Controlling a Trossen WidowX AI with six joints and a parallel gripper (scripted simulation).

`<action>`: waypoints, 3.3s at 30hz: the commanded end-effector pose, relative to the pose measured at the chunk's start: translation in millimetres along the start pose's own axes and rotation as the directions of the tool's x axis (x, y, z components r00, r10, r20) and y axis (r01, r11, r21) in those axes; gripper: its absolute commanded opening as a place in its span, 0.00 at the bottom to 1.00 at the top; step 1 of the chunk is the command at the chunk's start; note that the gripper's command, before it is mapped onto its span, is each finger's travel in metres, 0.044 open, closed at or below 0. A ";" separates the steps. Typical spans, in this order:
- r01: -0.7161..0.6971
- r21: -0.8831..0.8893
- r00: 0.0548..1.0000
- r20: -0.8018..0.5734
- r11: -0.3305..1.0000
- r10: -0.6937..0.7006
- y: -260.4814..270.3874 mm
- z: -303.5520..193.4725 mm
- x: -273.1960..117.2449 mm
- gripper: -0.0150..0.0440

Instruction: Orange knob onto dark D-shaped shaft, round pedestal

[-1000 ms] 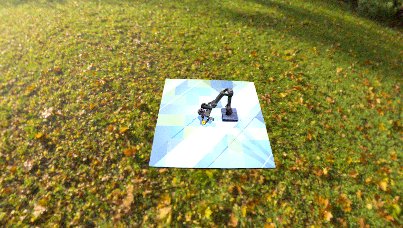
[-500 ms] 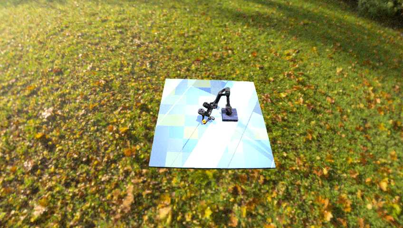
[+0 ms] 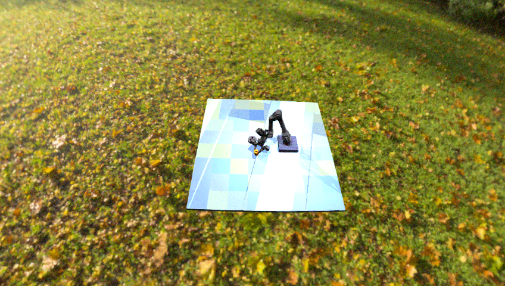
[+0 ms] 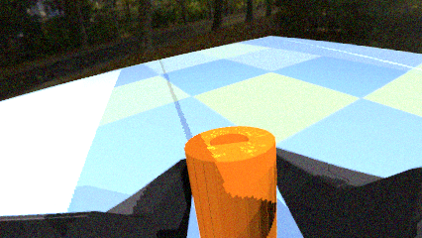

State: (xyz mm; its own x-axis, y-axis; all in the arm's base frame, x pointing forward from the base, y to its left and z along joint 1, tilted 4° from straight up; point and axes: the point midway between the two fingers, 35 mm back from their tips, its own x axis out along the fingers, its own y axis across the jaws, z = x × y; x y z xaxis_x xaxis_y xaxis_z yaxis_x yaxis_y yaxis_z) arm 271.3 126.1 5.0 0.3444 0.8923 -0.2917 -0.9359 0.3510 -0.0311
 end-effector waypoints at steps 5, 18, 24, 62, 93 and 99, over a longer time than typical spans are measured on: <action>-0.002 0.009 1.000 -0.009 1.000 0.002 1.0 0.1 -0.9 0.69; -0.002 0.009 1.000 -0.009 1.000 0.002 1.0 0.1 -0.9 0.69; -0.002 0.009 1.000 -0.009 1.000 0.002 1.0 0.1 -0.9 0.69; 0.043 0.124 0.947 -0.320 0.991 -0.001 -23.4 71.1 11.0 1.00; -0.003 0.000 0.242 -0.970 1.000 0.001 -0.1 109.5 -12.0 1.00; 0.401 0.101 0.242 -0.970 0.911 0.001 -0.1 109.1 -12.0 1.00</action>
State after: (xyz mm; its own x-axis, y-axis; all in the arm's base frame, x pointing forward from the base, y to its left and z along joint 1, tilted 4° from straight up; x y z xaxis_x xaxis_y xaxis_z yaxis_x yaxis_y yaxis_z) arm 275.0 147.1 112.7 0.0078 -0.0521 -0.9986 -0.8351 0.5489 -0.0351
